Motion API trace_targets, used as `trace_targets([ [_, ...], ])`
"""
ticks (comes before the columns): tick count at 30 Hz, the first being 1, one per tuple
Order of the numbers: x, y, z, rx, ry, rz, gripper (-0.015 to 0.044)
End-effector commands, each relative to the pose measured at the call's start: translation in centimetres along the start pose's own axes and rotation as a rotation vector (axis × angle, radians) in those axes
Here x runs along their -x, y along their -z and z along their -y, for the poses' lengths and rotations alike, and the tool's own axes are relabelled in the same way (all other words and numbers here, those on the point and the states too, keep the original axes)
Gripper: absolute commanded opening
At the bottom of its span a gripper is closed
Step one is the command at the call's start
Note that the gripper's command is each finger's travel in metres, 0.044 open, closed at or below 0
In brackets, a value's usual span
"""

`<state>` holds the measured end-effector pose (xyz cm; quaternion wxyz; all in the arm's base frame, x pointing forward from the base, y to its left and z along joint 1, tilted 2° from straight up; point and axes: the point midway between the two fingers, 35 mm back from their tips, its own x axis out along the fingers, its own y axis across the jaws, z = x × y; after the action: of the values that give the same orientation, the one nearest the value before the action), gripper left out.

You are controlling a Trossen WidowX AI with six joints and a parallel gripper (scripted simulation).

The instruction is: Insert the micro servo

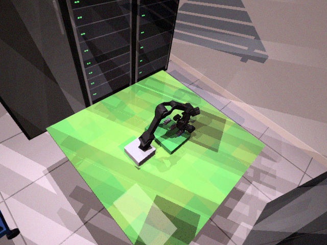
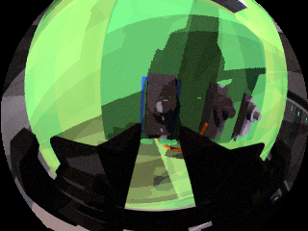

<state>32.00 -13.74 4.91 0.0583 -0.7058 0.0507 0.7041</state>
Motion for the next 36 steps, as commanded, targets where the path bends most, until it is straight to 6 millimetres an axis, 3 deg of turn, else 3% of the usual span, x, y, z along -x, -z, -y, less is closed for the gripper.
trace_targets([
  [1, 1.0, 0.0, 0.0, 0.0, -0.001, -0.007, 0.0187],
  [2, 1.0, 0.1, 0.0, 0.0, -0.001, -0.007, 0.0187],
  [6, 2.2, -1.5, -0.2, 0.0, -0.004, -0.012, 0.0293],
  [11, 5.4, -6.5, -0.4, 0.0, -0.003, -0.004, 0.0424],
  [15, 7.2, -10.5, -0.1, -0.001, -0.001, 0.002, 0.044],
  [21, 7.8, -10.6, -0.1, -0.001, -0.002, 0.0, 0.044],
  [27, 12.3, -10.7, 0.1, -0.007, -0.006, -0.015, 0.044],
  [36, 12.5, -10.7, 0.1, -0.007, -0.006, -0.016, 0.044],
])
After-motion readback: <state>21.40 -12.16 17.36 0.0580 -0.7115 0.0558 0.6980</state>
